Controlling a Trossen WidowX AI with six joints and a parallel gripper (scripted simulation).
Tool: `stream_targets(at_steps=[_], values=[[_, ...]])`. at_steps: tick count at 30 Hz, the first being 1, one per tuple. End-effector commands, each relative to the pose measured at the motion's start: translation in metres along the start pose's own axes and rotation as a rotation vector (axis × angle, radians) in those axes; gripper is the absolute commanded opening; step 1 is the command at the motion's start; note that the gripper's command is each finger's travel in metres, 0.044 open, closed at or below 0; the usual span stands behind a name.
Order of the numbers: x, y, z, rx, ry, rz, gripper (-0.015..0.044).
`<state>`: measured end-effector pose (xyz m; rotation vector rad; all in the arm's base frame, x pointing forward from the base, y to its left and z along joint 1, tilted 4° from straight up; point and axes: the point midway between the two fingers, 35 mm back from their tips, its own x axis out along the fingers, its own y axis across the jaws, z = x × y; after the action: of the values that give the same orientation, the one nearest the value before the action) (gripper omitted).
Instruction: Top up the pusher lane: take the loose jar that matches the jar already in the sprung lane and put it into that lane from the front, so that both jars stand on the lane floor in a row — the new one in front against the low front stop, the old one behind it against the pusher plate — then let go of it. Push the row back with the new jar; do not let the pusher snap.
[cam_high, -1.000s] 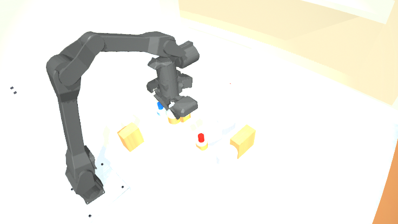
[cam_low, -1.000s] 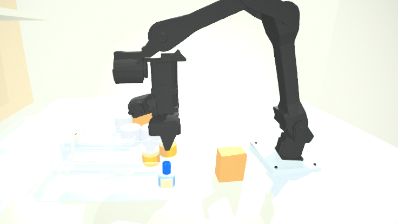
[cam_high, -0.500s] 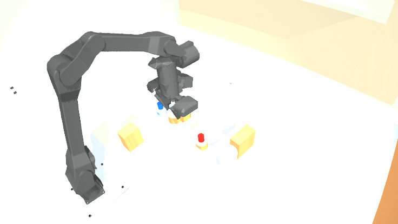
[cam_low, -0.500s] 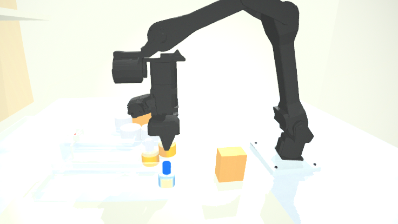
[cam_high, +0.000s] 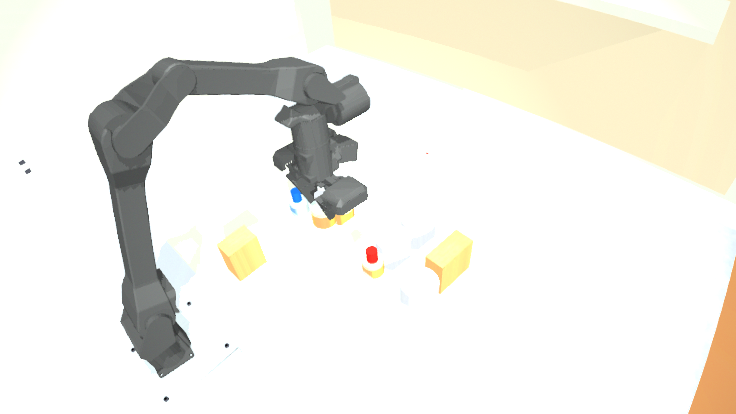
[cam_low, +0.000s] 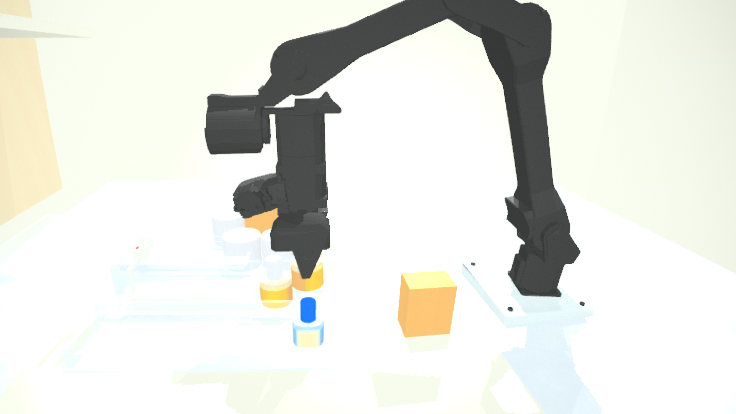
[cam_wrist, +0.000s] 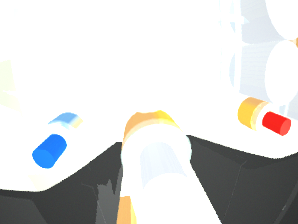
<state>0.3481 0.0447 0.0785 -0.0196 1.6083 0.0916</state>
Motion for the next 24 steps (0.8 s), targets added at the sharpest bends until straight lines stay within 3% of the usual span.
stream_targets(at_steps=[1, 24], values=[[-0.0038, 0.0006, 0.0079, -0.008, -0.030, 0.003, 0.0000], [0.0008, 0.0006, 0.0091, -0.008, -0.031, 0.003, 0.0000]])
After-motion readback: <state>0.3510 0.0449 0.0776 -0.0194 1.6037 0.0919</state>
